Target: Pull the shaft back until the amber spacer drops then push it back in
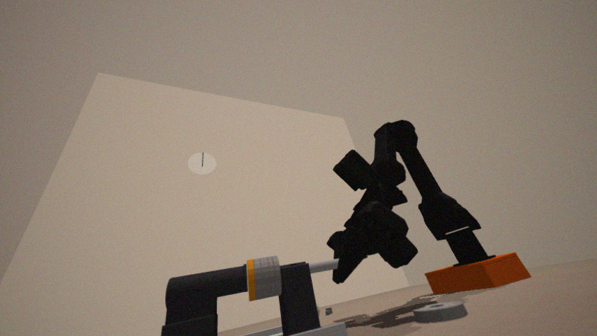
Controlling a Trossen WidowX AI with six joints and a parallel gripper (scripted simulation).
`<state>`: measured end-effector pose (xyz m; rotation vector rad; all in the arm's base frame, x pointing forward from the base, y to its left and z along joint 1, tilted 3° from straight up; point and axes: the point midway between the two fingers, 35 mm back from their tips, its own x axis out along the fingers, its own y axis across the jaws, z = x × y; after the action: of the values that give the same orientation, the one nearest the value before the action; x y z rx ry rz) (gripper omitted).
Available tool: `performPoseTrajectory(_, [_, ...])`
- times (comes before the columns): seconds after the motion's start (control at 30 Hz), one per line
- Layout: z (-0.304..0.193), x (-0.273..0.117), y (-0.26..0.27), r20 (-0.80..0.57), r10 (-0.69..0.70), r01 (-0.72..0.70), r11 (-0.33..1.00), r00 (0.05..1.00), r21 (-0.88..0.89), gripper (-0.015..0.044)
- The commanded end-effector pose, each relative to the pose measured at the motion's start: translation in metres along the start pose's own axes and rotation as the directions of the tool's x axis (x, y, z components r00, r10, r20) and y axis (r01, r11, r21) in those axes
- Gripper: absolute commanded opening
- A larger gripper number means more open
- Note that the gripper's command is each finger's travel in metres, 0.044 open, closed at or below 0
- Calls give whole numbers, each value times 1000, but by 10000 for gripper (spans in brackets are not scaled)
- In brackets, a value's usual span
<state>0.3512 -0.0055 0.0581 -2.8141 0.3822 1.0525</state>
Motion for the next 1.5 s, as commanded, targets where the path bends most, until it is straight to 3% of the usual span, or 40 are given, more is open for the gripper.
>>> performPoseTrajectory(0.0, [0,-1,0,-2,1,-1,1000,1000,4,0])
performPoseTrajectory(1.47, [4,-5,0,-1,1,-1,1000,1000,4,0])
